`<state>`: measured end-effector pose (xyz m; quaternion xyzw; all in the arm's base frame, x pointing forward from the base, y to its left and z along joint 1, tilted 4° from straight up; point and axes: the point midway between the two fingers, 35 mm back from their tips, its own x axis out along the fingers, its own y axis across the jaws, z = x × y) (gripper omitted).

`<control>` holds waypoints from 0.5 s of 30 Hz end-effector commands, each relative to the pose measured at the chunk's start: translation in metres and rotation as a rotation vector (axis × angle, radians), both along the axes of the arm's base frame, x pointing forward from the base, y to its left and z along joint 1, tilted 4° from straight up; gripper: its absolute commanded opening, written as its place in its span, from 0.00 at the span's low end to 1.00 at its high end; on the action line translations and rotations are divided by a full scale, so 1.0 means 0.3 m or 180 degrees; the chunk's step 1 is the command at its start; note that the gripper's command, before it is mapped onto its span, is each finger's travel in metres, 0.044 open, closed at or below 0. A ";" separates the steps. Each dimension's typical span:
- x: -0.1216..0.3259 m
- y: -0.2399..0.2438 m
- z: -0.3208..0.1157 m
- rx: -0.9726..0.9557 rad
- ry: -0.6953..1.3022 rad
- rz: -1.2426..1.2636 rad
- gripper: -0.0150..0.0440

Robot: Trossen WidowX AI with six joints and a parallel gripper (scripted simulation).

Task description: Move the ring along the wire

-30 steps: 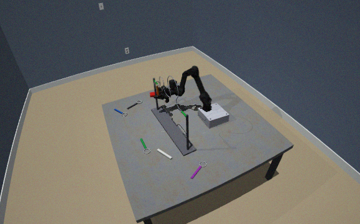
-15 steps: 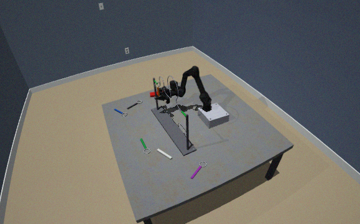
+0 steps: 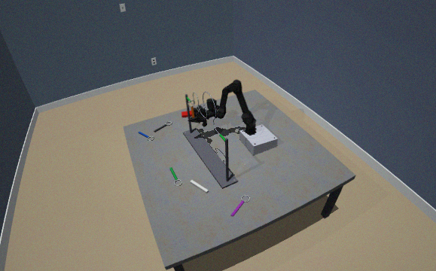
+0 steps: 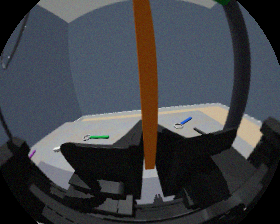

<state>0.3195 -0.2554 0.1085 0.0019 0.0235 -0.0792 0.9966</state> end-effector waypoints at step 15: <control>0.022 0.139 0.023 0.0635 -0.0125 -0.0039 0.00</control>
